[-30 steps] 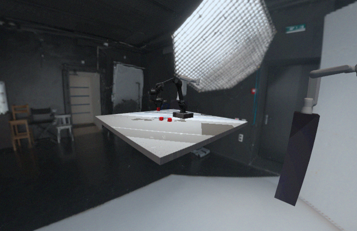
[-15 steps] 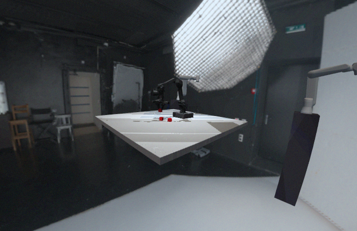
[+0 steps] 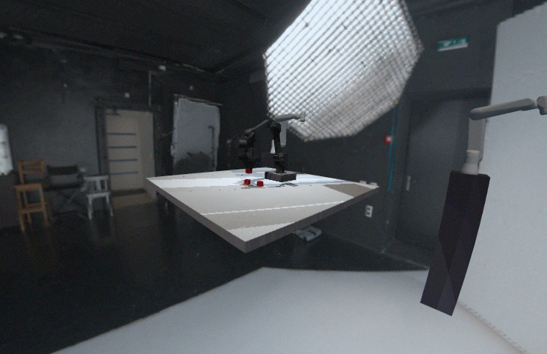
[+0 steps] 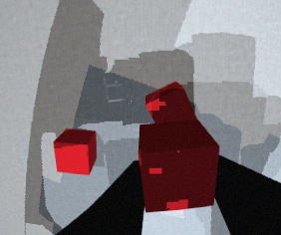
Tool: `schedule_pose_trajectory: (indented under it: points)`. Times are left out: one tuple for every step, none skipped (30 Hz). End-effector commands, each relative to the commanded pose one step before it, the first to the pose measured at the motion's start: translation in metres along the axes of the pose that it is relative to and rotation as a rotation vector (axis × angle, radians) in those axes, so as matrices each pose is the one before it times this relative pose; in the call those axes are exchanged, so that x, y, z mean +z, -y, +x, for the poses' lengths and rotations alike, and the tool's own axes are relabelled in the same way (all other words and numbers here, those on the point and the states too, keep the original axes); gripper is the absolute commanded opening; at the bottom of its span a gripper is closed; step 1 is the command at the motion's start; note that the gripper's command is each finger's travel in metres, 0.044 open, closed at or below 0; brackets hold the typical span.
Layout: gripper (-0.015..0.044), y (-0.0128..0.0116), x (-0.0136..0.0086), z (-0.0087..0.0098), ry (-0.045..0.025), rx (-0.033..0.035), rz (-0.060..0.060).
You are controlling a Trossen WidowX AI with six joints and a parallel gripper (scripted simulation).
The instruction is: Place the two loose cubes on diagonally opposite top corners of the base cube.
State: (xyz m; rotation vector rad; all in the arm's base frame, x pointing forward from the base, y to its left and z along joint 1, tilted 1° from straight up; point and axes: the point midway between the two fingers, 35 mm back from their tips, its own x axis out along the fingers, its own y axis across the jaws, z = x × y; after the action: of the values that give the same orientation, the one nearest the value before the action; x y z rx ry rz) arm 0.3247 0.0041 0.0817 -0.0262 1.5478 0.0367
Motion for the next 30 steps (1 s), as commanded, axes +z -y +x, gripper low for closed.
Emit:
schedule_pose_trajectory:
  points:
    - [0.0105, -0.00995, -0.00184, 0.00282, -0.00025, 0.00408, 0.1191]
    - [0.0105, -0.00209, -0.00062, 0.00053, -0.00006, 0.00019, 0.0281]
    - [0.0105, -0.00206, -0.00069, 0.00053, -0.00006, 0.00018, 0.0281]
    - [0.0105, -0.00204, -0.00077, 0.00053, -0.00007, 0.00018, 0.0281]
    - [0.0105, -0.00201, -0.00084, 0.00053, -0.00008, 0.00018, 0.0281]
    - [0.0105, -0.00197, -0.00091, 0.00053, -0.00008, 0.00018, 0.0281]
    - [0.0105, -0.00194, -0.00098, 0.00053, -0.00009, 0.00017, 0.0281]
    - [0.0105, -0.0019, -0.00104, 0.00053, -0.0001, 0.00017, 0.0281]
    - [0.0105, -0.00186, -0.00111, 0.00053, -0.0001, 0.00017, 0.0281]
    - [0.0105, -0.00182, -0.00117, 0.00053, -0.00011, 0.00016, 0.0281]
    - [0.0105, -0.00177, -0.00124, 0.00053, -0.00012, 0.00016, 0.0281]
    - [0.0105, -0.00173, -0.0013, 0.00053, -0.00012, 0.00015, 0.0281]
    - [0.0105, -0.00168, -0.00136, 0.00053, -0.00013, 0.00015, 0.0281]
    - [0.0105, -0.00163, -0.00141, 0.00053, -0.00013, 0.00015, 0.0281]
    - [0.0105, -0.00157, -0.00147, 0.00053, -0.00014, 0.00014, 0.0281]
    - [0.0105, -0.00152, -0.00152, 0.00053, -0.00015, 0.00014, 0.0281]
    - [0.0105, -0.00146, -0.00158, 0.00053, -0.00015, 0.00013, 0.0281]
    - [0.0105, -0.0014, -0.00162, 0.00053, -0.00016, 0.00012, 0.0281]
    - [0.0105, -0.00134, -0.00167, 0.00053, -0.00016, 0.00012, 0.0281]
    - [0.0105, -0.00128, -0.00172, 0.00053, -0.00017, 0.00011, 0.0281]
    - [0.0105, -0.00122, -0.00176, 0.00053, -0.00017, 0.00011, 0.0281]
    - [0.0105, -0.00115, -0.0018, 0.00053, -0.00017, 0.0001, 0.0281]
    - [0.0105, -0.00109, -0.00184, 0.00053, -0.00018, 0.00009, 0.0281]
    - [0.0105, -0.00102, -0.00187, 0.00053, -0.00018, 0.00009, 0.0281]
    - [0.0105, -0.00095, -0.00191, 0.00053, -0.00018, 0.00008, 0.0281]
    - [0.0105, -0.00088, -0.00194, 0.00053, -0.00019, 0.00007, 0.0281]
    - [0.0105, -0.00081, -0.00197, 0.00053, -0.00019, 0.00007, 0.0281]
    - [0.0105, -0.00074, -0.00199, 0.00053, -0.00019, 0.00006, 0.0281]
    - [0.0105, -0.00067, -0.00201, 0.00053, -0.0002, 0.00005, 0.0281]
    - [0.0105, -0.00049, -0.00169, 0.00043, -0.00016, 0.00004, 0.0233]
